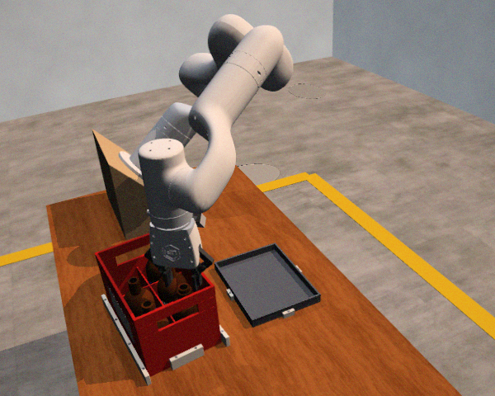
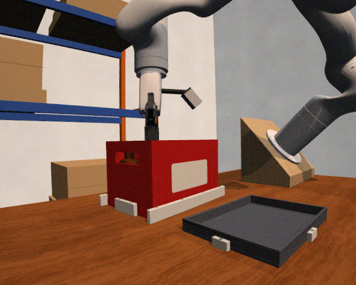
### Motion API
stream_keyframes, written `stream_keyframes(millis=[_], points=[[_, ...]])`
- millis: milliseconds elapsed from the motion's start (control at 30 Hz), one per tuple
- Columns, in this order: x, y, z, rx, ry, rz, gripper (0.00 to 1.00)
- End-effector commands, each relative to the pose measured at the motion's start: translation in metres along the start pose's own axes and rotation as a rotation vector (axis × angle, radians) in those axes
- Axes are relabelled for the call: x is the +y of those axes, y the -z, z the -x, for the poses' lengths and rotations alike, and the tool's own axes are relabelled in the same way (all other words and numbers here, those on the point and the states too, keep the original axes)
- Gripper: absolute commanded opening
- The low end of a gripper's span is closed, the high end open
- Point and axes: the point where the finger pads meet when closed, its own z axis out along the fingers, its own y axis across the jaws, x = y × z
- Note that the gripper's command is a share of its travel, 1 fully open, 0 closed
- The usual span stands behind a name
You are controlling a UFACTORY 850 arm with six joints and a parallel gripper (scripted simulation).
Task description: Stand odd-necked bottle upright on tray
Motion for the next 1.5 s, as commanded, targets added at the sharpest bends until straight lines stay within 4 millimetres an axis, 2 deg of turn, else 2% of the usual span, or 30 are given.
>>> stream_keyframes(millis=[0,733,1467], points=[[0.000,-0.004,0.001,-0.002,0.001,0.001,0.65],[0.000,-0.024,0.001,-0.002,0.001,0.001,0.65],[0.000,-0.026,0.001,-0.002,0.001,0.001,0.65]])
